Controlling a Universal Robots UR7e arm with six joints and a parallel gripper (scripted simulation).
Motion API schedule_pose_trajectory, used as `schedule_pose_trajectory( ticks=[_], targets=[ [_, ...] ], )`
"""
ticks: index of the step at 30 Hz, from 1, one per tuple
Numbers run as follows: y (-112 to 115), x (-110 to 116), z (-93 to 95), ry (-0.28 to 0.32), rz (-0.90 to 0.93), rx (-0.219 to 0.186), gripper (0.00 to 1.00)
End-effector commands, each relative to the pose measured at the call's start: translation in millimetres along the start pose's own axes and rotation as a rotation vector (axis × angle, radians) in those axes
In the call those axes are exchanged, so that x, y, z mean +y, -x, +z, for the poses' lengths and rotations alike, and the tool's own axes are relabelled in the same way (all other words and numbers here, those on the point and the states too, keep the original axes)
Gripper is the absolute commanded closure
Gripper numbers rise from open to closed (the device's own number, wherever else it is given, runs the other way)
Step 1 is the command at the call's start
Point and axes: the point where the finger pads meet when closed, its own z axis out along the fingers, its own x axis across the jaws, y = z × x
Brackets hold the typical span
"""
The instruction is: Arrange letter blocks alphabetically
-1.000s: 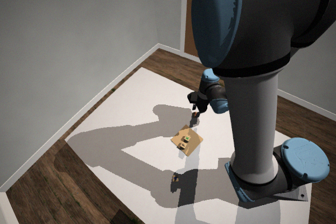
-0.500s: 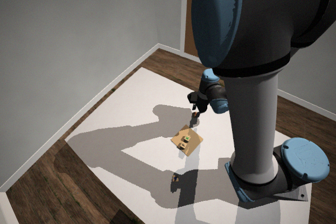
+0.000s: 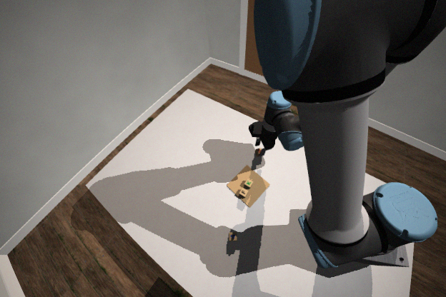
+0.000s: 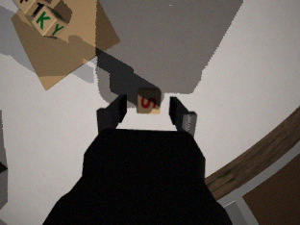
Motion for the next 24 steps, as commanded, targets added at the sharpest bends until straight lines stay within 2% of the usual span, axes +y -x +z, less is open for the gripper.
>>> schedule_pose_trajectory(
  ticks=[1, 24],
  targets=[
    [0, 0, 0.3, 0.000, 0.000, 0.001, 0.00],
    [0, 0, 35.3, 0.000, 0.000, 0.001, 0.00]
  ],
)
